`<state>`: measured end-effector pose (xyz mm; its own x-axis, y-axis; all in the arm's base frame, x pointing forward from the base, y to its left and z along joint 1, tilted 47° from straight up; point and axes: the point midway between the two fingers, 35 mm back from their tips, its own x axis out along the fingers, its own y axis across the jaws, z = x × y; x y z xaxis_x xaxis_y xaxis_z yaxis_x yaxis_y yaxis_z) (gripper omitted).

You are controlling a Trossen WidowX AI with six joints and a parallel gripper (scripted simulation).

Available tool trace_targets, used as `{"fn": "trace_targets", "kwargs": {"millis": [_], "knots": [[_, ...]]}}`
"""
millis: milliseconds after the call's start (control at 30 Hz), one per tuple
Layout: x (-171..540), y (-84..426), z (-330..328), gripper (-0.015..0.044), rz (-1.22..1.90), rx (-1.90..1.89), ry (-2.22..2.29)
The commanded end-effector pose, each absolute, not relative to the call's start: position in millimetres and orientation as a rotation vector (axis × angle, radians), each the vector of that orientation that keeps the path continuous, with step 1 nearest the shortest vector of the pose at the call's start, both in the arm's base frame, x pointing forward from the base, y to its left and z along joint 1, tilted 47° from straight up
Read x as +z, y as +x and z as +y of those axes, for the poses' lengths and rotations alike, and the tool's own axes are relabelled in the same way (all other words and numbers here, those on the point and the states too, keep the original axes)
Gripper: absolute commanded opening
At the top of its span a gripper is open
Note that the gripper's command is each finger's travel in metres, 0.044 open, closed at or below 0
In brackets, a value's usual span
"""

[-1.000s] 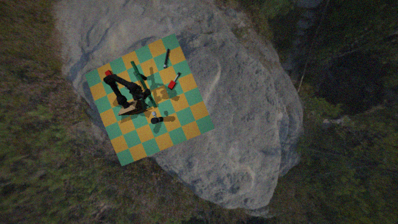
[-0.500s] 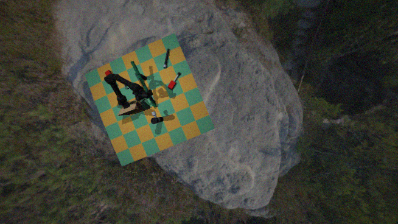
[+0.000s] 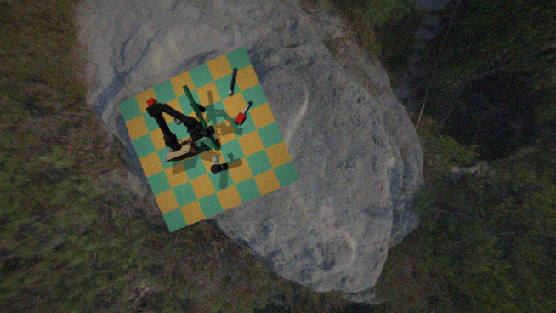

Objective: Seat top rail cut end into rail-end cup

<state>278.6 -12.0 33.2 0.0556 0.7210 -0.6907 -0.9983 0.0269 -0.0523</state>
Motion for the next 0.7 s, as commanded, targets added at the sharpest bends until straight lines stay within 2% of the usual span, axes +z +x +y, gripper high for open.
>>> {"fn": "trace_targets", "kwargs": {"millis": [0,667], "knots": [[28.1,278.2,-5.5,0.0440,0.565,1.443,-0.614],[6.7,278.9,18.6,0.0440,0.562,1.444,-0.612]]}}
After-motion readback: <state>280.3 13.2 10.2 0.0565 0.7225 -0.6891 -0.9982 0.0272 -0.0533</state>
